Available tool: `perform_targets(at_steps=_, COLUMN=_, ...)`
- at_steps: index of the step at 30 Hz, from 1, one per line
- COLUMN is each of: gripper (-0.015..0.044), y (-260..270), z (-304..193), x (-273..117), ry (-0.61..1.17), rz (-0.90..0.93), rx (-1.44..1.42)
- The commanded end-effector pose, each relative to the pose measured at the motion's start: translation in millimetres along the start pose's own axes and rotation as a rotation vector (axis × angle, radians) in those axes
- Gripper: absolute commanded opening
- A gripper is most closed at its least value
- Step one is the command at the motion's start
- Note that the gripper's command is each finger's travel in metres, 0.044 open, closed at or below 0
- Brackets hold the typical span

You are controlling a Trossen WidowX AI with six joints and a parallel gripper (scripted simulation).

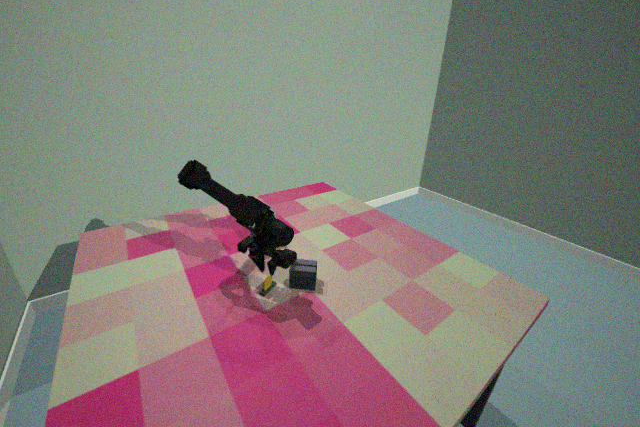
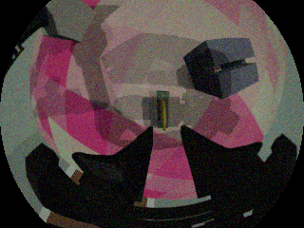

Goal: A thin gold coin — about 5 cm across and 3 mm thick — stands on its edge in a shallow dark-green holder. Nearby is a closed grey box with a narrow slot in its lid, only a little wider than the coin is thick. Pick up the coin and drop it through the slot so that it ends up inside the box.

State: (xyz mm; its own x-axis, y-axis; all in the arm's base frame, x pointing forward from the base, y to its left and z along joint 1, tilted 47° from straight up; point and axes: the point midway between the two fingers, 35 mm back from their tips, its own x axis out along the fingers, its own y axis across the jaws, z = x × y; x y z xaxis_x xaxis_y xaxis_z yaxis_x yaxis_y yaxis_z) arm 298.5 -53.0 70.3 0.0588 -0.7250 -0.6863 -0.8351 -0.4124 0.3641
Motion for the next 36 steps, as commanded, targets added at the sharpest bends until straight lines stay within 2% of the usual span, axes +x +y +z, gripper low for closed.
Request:
perform_targets(at_steps=1, gripper=0.0161, y=0.7, z=0.0, x=7.4, ry=0.002, rz=0.005, rx=-0.004)
perform_targets(at_steps=32, gripper=0.0161, y=1.8, z=0.3, x=54.1, ry=0.005, rz=0.007, rx=-0.004)
perform_targets(at_steps=36, gripper=0.0056, y=1.8, z=0.3, x=54.1, ry=0.005, rz=0.007, rx=-0.004)
